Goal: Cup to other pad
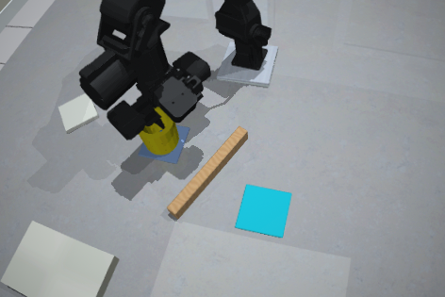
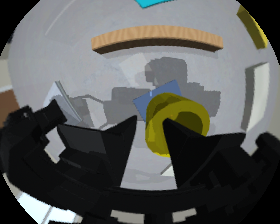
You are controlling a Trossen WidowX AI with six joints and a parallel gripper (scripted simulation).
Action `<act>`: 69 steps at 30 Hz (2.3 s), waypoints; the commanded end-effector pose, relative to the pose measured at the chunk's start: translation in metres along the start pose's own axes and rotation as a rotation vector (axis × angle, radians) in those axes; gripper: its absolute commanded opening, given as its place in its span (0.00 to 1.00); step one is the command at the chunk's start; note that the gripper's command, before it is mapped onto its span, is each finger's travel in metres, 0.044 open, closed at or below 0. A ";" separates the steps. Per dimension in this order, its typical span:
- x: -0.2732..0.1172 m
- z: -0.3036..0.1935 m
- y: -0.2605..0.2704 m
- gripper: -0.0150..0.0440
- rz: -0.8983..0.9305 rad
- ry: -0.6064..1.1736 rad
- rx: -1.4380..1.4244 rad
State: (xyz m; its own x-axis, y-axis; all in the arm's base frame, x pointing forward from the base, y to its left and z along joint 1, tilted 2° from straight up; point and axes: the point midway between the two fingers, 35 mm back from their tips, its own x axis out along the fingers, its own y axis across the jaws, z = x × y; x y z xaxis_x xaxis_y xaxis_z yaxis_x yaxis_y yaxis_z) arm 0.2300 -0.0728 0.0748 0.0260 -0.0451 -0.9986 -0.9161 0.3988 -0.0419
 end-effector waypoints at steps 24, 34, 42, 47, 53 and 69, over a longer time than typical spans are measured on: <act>0.008 0.000 0.001 0.33 0.003 0.000 0.000; 0.003 0.000 0.001 0.25 0.003 0.001 -0.001; -0.020 0.000 0.000 0.25 0.002 0.003 -0.003; -0.035 0.001 0.001 0.25 0.002 0.005 -0.004; -0.044 0.002 0.001 0.25 0.002 0.005 -0.005; -0.040 0.002 0.001 0.25 0.003 0.000 -0.008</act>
State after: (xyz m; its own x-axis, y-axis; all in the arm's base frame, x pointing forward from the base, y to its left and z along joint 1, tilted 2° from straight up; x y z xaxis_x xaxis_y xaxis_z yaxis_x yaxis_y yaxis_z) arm 0.2285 -0.0683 0.1154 0.0222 -0.0434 -0.9988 -0.9193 0.3917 -0.0375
